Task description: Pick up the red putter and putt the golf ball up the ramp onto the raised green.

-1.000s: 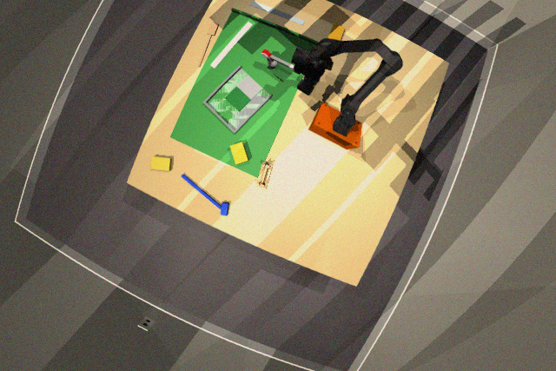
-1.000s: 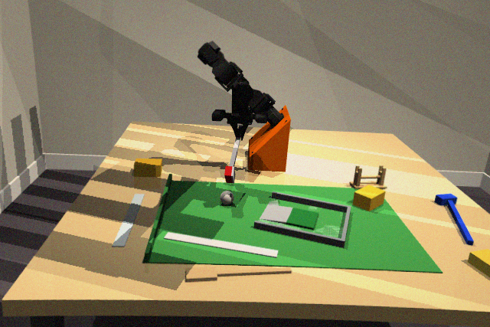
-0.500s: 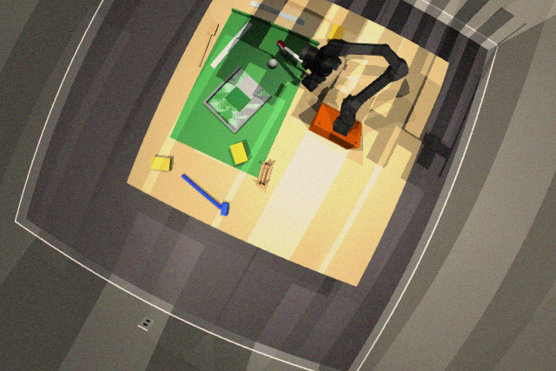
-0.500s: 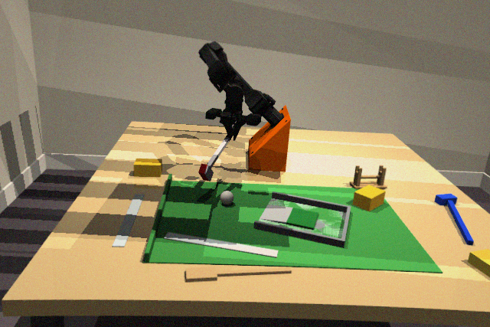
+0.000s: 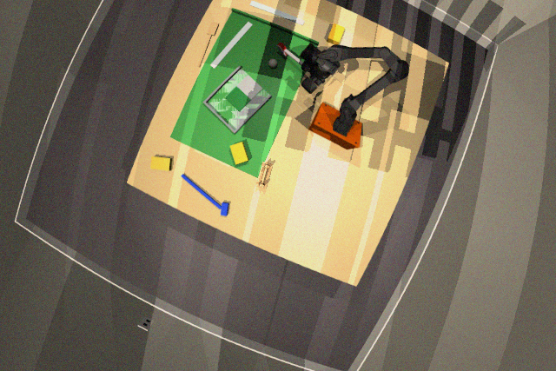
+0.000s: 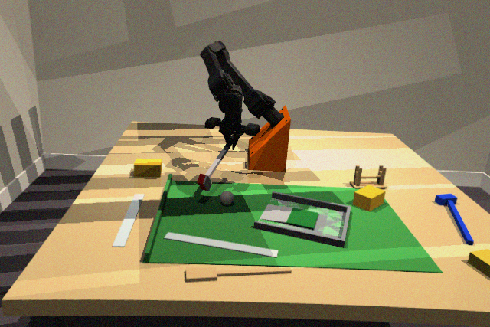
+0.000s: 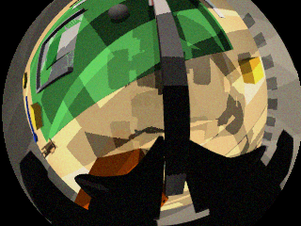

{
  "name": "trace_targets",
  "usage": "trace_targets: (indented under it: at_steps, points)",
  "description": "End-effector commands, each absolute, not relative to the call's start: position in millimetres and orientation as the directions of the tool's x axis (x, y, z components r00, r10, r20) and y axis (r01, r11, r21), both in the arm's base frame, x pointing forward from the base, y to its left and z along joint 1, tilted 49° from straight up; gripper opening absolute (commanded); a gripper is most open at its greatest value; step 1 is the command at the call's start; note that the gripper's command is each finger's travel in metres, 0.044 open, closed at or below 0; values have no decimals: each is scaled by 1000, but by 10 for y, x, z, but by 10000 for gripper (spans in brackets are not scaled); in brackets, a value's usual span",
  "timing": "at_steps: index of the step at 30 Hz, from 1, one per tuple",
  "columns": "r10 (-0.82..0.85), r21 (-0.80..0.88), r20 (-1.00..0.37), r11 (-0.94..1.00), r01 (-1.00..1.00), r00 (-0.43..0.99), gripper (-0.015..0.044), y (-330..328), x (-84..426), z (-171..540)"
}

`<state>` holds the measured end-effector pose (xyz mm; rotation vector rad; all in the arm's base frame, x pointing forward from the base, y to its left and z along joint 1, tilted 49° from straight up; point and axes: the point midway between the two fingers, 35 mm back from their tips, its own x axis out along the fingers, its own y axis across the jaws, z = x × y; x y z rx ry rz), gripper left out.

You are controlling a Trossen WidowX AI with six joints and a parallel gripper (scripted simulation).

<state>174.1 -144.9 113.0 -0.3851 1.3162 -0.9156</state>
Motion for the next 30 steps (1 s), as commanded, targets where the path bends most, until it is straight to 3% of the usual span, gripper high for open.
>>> trace_targets:
  at_steps: [1,30]
  points:
    - [-752,-710,-659,613,347,-17,0,-1482,1739,1084]
    - [-755,-711,-655,608,352,-20,0,-1696,1703,1027]
